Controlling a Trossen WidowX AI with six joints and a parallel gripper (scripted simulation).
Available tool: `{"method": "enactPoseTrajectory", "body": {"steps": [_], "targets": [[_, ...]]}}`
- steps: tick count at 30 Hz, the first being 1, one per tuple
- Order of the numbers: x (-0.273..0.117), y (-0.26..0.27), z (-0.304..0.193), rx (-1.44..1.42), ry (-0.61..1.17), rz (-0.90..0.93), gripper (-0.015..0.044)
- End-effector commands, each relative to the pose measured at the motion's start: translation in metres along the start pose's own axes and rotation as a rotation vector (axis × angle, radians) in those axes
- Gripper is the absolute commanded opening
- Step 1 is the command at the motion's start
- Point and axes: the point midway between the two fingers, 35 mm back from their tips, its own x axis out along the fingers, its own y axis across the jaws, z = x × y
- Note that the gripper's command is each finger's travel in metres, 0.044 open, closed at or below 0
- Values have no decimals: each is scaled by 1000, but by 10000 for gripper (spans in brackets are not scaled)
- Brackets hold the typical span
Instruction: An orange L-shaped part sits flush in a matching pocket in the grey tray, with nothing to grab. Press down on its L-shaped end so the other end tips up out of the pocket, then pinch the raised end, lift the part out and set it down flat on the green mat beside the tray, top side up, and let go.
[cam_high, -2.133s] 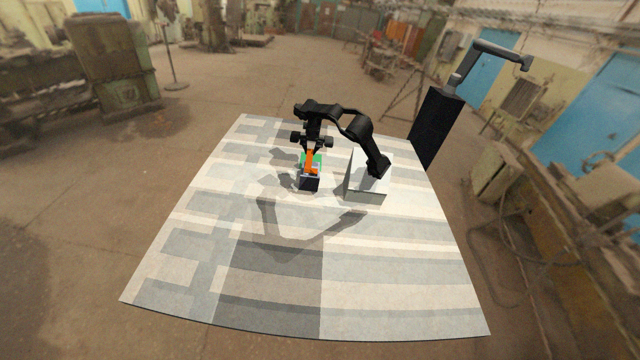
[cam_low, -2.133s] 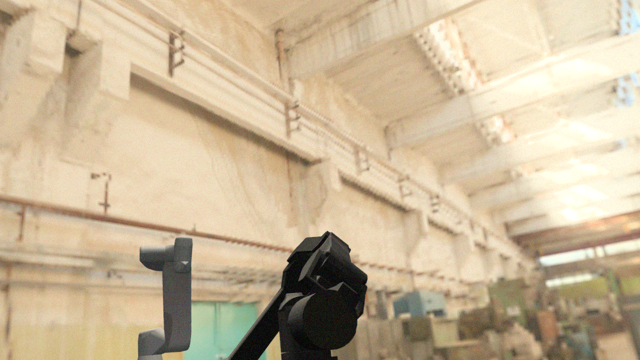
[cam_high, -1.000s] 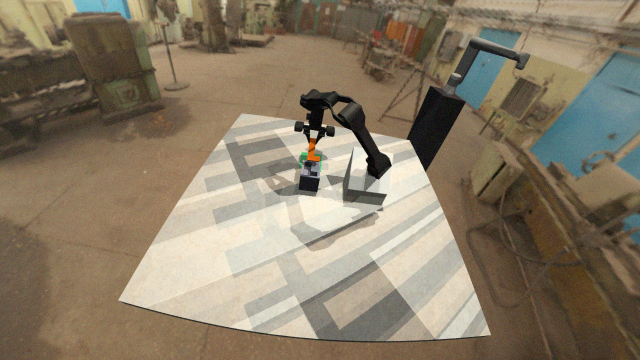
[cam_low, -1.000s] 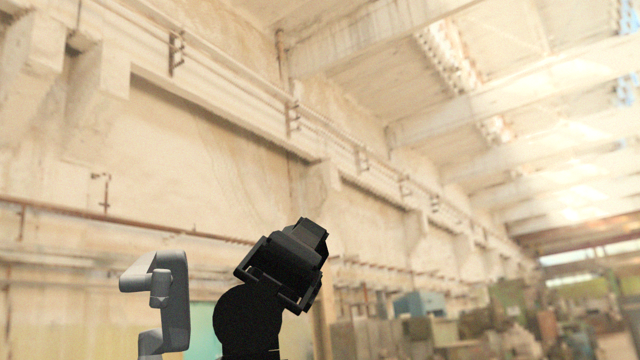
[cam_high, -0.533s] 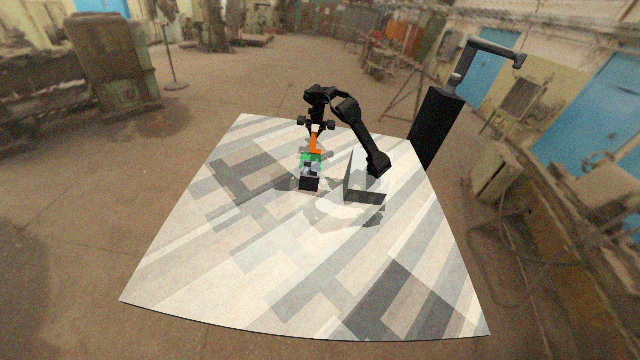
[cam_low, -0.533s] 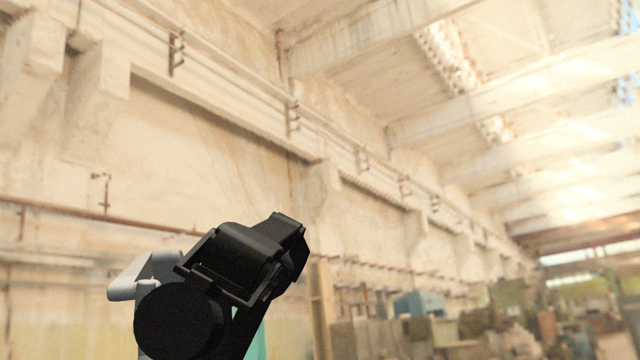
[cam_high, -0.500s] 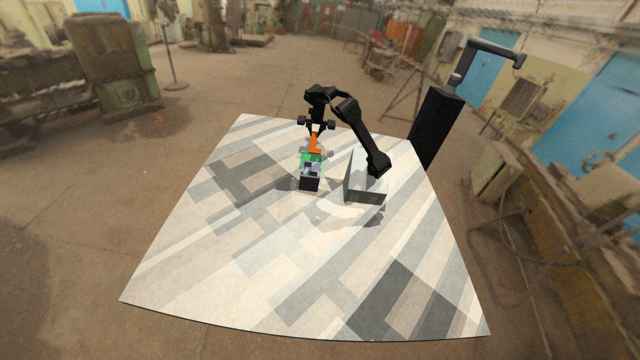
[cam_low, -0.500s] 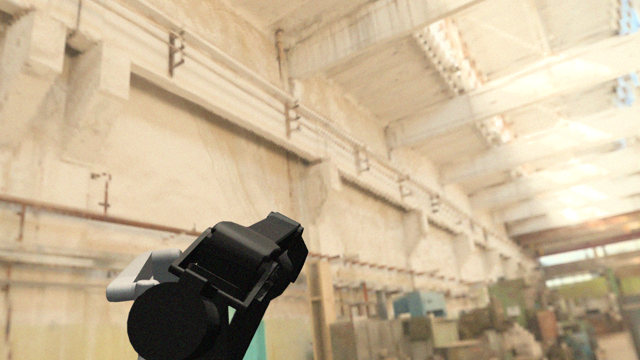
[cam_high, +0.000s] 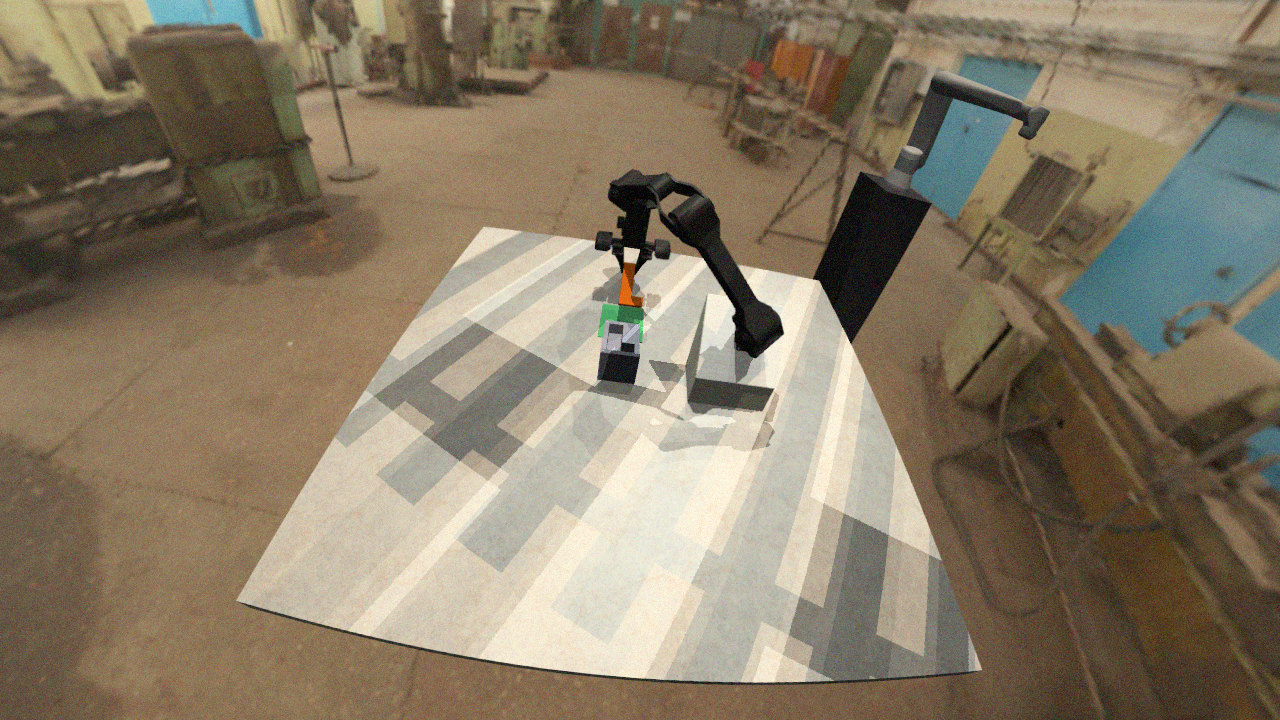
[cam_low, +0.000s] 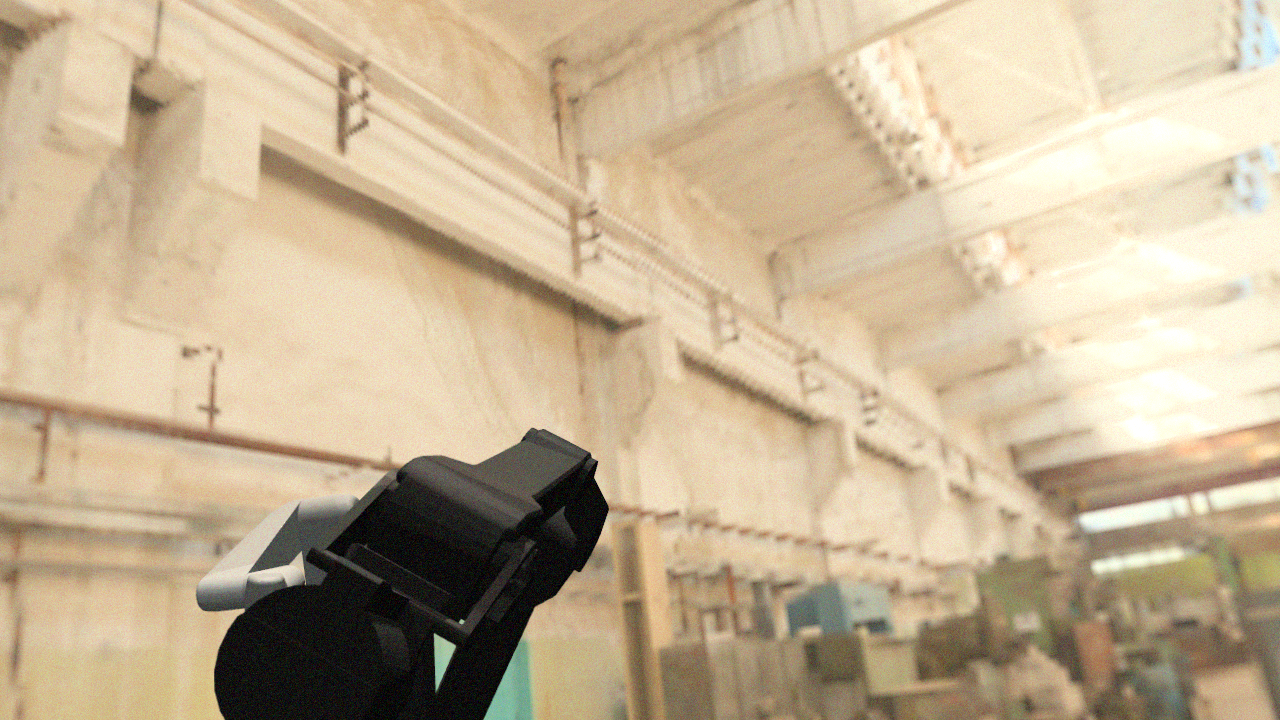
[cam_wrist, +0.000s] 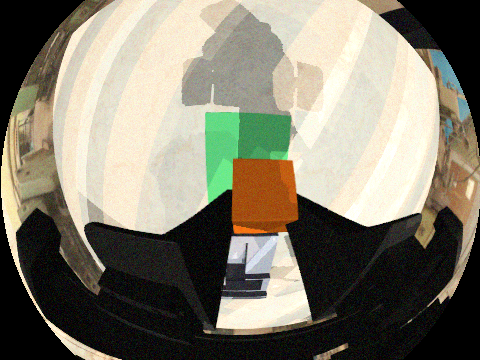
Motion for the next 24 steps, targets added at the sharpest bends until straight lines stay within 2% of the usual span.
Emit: {"method": "enactPoseTrajectory", "body": {"steps": [1, 24], "targets": [[8, -1, -2, 7, 8, -3, 0], [46, -1, -2, 7, 10, -3, 0]]}}
